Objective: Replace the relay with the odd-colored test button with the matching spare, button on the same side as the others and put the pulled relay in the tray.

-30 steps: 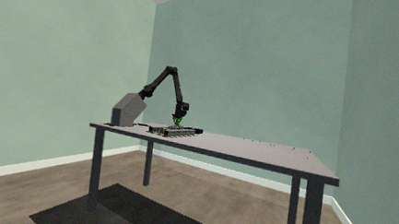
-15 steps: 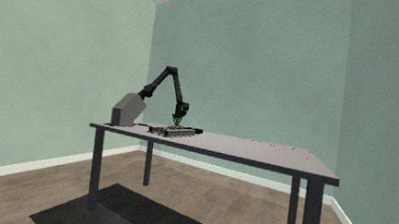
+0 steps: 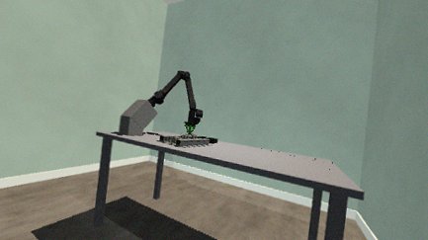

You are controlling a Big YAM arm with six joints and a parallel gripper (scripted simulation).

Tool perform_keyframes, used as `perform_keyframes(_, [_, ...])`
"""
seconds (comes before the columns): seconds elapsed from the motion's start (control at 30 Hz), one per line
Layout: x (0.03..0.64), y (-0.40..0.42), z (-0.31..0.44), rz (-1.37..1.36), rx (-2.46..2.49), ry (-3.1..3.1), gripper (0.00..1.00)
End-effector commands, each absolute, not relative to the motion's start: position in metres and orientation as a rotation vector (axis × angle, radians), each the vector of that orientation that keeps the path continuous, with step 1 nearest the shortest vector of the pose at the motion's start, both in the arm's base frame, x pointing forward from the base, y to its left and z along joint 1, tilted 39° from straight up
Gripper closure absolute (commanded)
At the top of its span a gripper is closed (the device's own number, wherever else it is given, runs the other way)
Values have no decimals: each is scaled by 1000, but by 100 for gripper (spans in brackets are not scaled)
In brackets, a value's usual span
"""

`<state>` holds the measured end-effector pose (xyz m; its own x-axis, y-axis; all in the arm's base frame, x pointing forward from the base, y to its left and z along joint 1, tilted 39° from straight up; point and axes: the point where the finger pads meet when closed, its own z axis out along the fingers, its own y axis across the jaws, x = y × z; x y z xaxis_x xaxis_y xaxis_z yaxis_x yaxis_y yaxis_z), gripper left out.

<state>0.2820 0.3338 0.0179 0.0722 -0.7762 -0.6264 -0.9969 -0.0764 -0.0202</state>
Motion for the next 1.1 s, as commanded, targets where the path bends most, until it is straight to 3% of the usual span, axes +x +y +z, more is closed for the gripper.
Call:
perform_keyframes(0.0, [292, 322, 35, 635, -1883, 1744, 100])
perform_keyframes(1.07, [299, 298, 67, 633, -1883, 1744, 100])
